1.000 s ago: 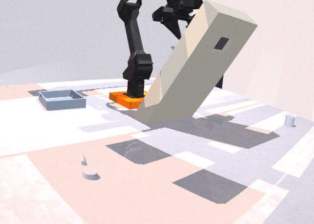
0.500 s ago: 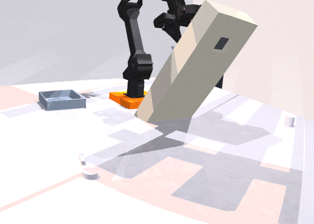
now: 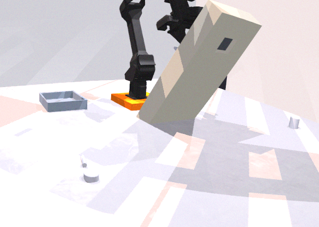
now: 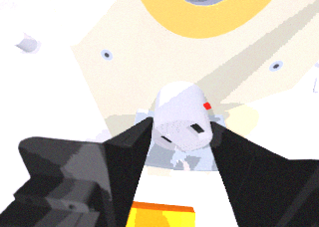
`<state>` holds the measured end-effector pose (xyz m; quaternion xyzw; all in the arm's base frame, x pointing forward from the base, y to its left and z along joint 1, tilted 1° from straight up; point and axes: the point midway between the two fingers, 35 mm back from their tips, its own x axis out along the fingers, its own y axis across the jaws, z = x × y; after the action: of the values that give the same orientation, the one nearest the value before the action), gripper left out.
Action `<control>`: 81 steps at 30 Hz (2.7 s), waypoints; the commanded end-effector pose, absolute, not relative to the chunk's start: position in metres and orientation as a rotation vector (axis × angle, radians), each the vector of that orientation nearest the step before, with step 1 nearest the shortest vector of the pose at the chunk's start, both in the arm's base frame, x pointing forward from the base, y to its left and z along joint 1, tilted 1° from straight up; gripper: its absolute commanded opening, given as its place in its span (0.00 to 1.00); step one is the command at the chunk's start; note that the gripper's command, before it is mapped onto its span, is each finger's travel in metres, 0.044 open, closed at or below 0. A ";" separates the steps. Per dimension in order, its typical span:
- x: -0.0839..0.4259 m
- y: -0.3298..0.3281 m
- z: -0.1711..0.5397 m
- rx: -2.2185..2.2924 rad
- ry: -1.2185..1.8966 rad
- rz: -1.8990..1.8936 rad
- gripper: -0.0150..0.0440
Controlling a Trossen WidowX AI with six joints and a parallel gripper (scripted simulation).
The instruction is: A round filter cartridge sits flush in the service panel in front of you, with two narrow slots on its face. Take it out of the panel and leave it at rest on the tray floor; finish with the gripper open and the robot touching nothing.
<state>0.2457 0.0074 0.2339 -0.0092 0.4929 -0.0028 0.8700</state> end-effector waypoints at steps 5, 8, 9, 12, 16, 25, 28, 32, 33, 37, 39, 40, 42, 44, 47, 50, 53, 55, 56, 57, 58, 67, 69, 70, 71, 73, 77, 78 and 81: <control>0.246 0.007 0.234 -0.020 1.030 -0.007 0.47; 0.247 0.007 0.236 -0.020 1.030 -0.007 0.34; 0.248 0.007 0.238 -0.020 1.030 -0.007 0.29; 0.254 0.008 0.246 -0.019 1.030 -0.006 0.25; 0.258 0.008 0.254 -0.019 1.030 -0.006 0.25; 0.247 0.008 0.284 -0.019 1.031 -0.006 0.25; 0.241 0.009 0.294 -0.019 1.032 -0.006 0.25; 0.234 0.009 0.308 -0.019 1.032 -0.006 0.25; 0.232 0.009 0.311 -0.019 1.032 -0.006 0.25; 0.223 0.009 0.323 -0.019 1.033 -0.006 0.25; 0.219 0.009 0.329 -0.019 1.033 -0.006 0.25; 0.217 0.009 0.332 -0.019 1.034 -0.006 0.25; 0.218 0.007 0.332 -0.019 1.035 -0.006 0.25; 0.219 0.003 0.331 -0.020 1.038 -0.006 0.25; 0.220 -0.005 0.330 -0.021 1.043 -0.007 0.25; 0.222 -0.012 0.329 -0.022 1.046 -0.007 0.25; 0.223 -0.020 0.328 -0.023 1.049 -0.007 0.25; 0.224 -0.025 0.327 -0.023 1.050 -0.007 0.25; 0.224 -0.028 0.327 -0.023 1.050 -0.007 0.25; 0.224 -0.031 0.327 -0.023 1.050 -0.007 0.25; 0.224 -0.034 0.326 -0.023 1.050 -0.007 0.25; 0.225 -0.058 0.324 -0.024 1.045 -0.007 0.25; 0.224 -0.064 0.324 -0.025 1.043 -0.008 0.25; 0.224 -0.067 0.323 -0.025 1.041 -0.008 0.25; 0.224 -0.070 0.323 -0.025 1.040 -0.008 0.25; 0.223 -0.076 0.323 -0.026 1.036 -0.009 0.25; 0.221 -0.072 0.323 -0.008 1.042 -0.048 0.25; 0.220 -0.076 0.322 0.001 1.042 -0.066 0.25; 0.217 -0.090 0.319 0.038 1.043 -0.137 0.25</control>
<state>0.2211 -0.0762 0.3201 0.0023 0.5005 -0.0297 0.8652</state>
